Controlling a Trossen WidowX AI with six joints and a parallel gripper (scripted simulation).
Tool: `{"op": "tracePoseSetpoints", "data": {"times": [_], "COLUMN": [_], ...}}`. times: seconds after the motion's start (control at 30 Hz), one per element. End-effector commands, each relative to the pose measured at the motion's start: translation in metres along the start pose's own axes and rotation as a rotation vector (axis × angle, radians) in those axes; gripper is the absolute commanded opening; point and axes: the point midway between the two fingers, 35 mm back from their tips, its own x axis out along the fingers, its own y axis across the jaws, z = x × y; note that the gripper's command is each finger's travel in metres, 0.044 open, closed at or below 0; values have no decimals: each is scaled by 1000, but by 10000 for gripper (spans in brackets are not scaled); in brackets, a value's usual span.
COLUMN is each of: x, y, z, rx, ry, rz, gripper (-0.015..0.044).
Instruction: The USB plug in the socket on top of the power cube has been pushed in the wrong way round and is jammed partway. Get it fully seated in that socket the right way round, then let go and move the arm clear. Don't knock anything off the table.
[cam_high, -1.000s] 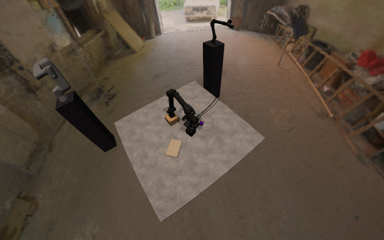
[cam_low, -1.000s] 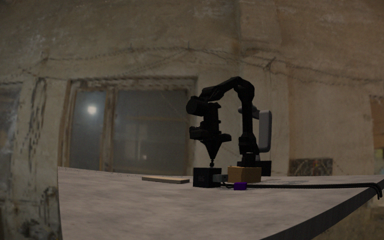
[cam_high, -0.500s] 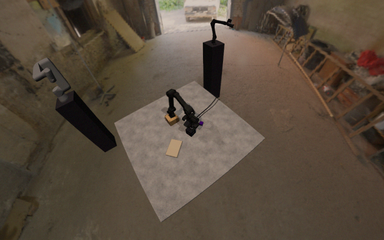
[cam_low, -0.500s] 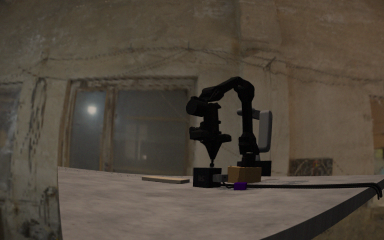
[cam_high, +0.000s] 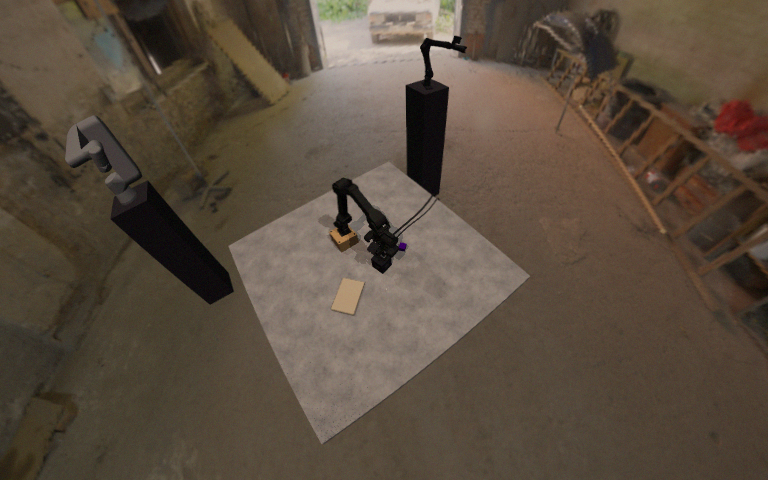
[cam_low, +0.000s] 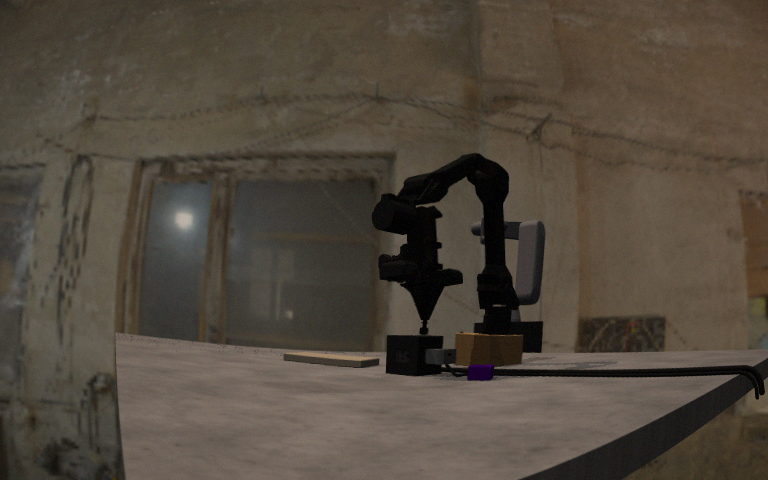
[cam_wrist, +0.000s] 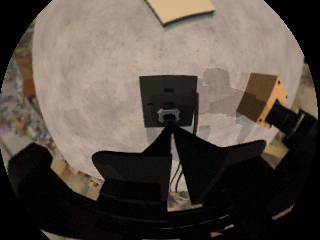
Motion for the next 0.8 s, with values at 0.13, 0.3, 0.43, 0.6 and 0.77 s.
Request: {"op": "tracePoseSetpoints", "data": {"times": [0.13,0.3,0.43,0.6,0.77], "x": [2,2,3,3,4], "y": [0,0,0,0,0], "z": [0,0,0,0,0], "rx": [-2,-2,-2,-2,-2], "ry": [1,1,1,1,1], "rz": [0,0,0,0,0], "gripper": [0,0,0,0,0]}}
